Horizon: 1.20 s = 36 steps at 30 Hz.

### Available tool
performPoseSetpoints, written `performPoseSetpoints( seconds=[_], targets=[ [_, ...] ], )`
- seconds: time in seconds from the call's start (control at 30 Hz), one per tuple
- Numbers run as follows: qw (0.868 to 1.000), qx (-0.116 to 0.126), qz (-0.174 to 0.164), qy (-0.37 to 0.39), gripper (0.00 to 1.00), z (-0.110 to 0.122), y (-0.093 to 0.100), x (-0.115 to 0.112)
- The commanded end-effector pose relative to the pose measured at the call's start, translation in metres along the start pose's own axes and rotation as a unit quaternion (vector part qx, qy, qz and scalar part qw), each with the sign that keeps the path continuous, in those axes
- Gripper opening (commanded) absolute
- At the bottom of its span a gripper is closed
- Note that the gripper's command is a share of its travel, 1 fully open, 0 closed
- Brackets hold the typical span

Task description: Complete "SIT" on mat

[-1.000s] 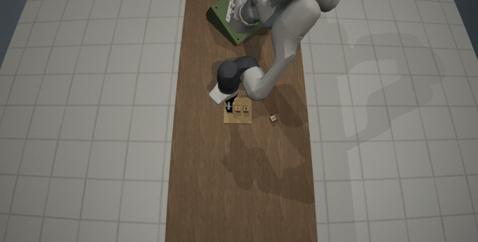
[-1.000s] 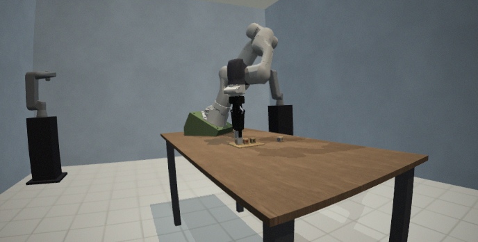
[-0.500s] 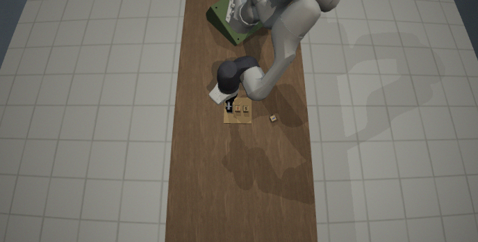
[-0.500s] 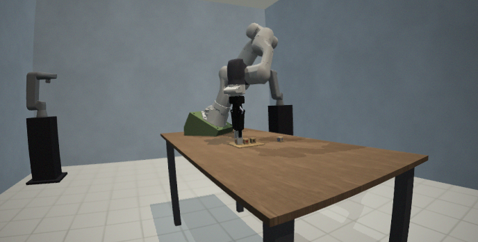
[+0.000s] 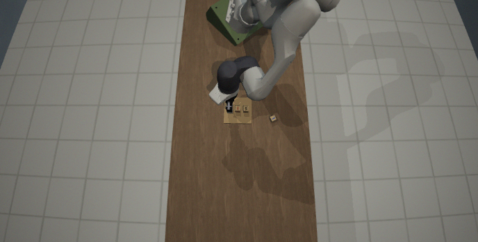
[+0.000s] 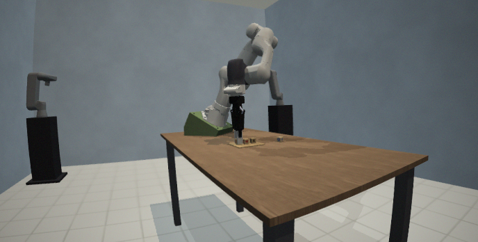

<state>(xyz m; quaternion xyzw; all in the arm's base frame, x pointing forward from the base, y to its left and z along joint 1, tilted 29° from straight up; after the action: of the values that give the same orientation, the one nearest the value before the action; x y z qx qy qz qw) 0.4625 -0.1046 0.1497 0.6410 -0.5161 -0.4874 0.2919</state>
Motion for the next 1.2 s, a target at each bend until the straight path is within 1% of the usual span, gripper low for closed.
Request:
performPoseSetpoints(
  seconds=[0.0, 1.17],
  targets=[
    [1.0, 0.0, 0.0, 0.004, 0.13, -0.0005, -0.0003, -0.0008],
    [1.0, 0.0, 0.0, 0.004, 0.13, 0.0001, -0.0003, -0.0009]
  ],
)
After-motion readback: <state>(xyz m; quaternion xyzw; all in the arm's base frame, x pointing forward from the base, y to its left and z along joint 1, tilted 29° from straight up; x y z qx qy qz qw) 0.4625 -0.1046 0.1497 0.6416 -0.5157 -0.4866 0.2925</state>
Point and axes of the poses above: the point where the finger pads meet when closed, its own y axis back along the fingers, its own z axis across the jaws, x = y × z, the point moved 3 cm from there along y, back along the fingers, and after that the axes turned 1 degree about y, right-handed, at the moved point
